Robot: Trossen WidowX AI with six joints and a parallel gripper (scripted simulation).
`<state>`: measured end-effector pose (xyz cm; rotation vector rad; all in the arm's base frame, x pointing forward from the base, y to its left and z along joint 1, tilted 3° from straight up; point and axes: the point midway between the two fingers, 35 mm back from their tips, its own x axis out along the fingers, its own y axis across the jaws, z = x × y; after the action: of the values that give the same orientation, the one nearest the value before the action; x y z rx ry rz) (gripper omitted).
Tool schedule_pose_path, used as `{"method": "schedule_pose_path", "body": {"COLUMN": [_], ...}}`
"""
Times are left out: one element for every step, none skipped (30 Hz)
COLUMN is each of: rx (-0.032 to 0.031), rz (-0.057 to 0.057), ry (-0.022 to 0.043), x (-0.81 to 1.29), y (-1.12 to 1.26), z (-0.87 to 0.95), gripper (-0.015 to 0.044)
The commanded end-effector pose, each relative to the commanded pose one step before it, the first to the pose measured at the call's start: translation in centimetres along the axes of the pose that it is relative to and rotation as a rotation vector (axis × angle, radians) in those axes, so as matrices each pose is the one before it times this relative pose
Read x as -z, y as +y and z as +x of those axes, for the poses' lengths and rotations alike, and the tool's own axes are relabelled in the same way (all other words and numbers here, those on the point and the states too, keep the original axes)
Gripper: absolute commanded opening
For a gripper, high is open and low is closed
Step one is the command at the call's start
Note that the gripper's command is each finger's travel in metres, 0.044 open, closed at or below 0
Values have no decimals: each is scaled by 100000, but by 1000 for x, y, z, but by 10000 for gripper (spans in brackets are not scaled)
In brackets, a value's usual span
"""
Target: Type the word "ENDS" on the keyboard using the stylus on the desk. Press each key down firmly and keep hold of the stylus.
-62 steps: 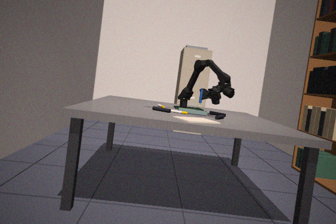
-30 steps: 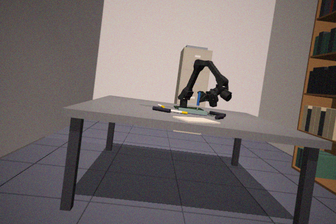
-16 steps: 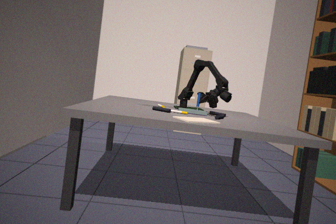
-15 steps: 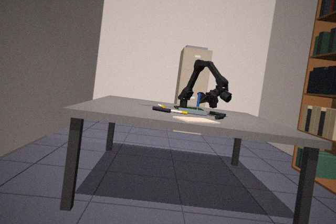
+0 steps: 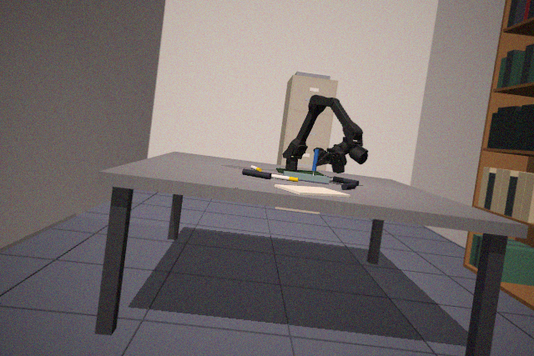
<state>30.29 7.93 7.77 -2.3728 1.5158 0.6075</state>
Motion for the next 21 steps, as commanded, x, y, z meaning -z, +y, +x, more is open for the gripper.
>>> {"method": "schedule_pose_path", "body": {"rx": [-117,0,0,0,0,0,0,0,0,0,0,0,0,0,0,0,1,1,2,2,2], "rz": [97,0,0,0,0,0,0,0,0,0,0,0,0,0,0,0,1,2,3,3,3], "ry": [-187,0,0,0,0,0,0,0,0,0,0,0,0,0,0,0,-1,-1,-2,-2,-2], "x": [-201,-35,-35,-35,-35,-35,-35,-35,71,71,0,0,0,0,0,0,101,209,338,396,478], "y": [14,0,0,0,0,0,0,0,0,0,0,0,0,0,0,0,-7,-14,-18,-14,-8], "z": [119,20,20,20,20,20,20,20,-41,-41,0,0,0,0,0,0,-60,-125,-201,-233,-279], "gripper": [81,81,81,81,81,81,81,81,81,81,81,81,81,81,81,81,81,81,81,81,81]}}
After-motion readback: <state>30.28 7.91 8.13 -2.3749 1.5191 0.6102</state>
